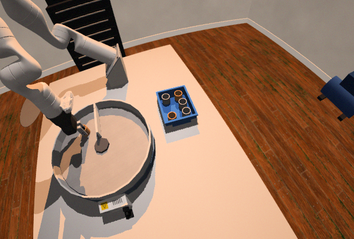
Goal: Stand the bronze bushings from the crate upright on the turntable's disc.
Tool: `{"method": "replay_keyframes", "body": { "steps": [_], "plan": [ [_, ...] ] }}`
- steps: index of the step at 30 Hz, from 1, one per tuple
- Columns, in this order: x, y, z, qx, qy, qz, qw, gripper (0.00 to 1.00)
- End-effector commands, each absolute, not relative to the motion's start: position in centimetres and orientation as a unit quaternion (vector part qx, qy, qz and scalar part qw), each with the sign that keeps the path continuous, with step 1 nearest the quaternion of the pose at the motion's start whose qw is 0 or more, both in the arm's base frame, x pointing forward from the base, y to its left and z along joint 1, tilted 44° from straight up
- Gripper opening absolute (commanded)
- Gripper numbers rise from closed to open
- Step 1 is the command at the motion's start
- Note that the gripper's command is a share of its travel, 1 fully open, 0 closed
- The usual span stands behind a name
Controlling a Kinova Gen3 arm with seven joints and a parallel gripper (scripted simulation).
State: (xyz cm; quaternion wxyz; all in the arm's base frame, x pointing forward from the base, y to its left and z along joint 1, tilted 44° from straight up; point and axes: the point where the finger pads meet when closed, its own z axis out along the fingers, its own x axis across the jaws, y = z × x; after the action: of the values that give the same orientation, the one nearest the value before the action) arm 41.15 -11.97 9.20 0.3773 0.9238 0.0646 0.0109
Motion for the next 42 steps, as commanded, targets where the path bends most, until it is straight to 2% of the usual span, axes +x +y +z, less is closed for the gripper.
{"method": "replay_keyframes", "body": {
  "steps": [1,26,42],
  "plan": [
    [41.2,-11.9,9.2,0.924,0.065,0.011,0.377,0.38],
    [41.2,-11.8,9.3,0.924,0.065,0.011,0.377,0.38],
    [40.8,-8.5,12.8,0.924,0.065,0.011,0.377,0.38]
  ]
}}
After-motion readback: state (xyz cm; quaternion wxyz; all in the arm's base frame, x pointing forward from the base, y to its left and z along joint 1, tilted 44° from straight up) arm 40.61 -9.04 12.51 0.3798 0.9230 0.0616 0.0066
